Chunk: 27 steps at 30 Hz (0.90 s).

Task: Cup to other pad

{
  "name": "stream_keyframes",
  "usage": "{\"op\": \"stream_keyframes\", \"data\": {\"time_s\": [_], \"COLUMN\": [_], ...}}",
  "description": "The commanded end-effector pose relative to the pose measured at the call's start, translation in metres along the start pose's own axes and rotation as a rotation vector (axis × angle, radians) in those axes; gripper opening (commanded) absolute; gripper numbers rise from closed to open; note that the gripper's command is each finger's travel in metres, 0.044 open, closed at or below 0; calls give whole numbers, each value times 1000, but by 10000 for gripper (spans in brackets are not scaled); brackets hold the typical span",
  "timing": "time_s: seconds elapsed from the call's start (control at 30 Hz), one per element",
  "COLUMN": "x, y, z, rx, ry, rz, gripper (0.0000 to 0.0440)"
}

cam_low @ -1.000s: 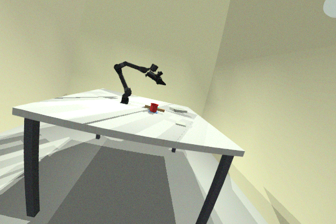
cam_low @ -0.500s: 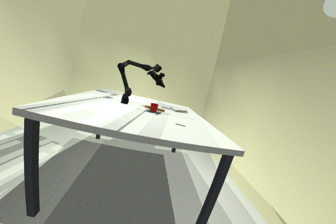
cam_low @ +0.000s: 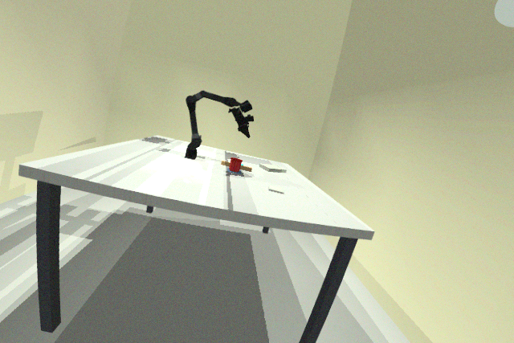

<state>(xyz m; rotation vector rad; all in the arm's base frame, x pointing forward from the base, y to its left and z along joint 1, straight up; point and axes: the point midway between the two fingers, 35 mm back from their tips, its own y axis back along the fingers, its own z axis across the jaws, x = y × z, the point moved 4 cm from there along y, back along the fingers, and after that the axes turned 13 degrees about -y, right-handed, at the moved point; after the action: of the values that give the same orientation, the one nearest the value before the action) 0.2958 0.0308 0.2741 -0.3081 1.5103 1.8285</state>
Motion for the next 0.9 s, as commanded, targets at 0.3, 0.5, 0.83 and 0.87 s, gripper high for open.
{"op": "stream_keyframes", "data": {"time_s": [0.3,0.5,0.83,0.87], "x": [5,7,11,11], "y": [-6,-8,-16,-17], "z": [-7,-13,-26,-28], "rx": [102,151,227,234], "ry": [21,40,84,88], "rz": [170,256,394,408], "gripper": [121,120,110,111]}}
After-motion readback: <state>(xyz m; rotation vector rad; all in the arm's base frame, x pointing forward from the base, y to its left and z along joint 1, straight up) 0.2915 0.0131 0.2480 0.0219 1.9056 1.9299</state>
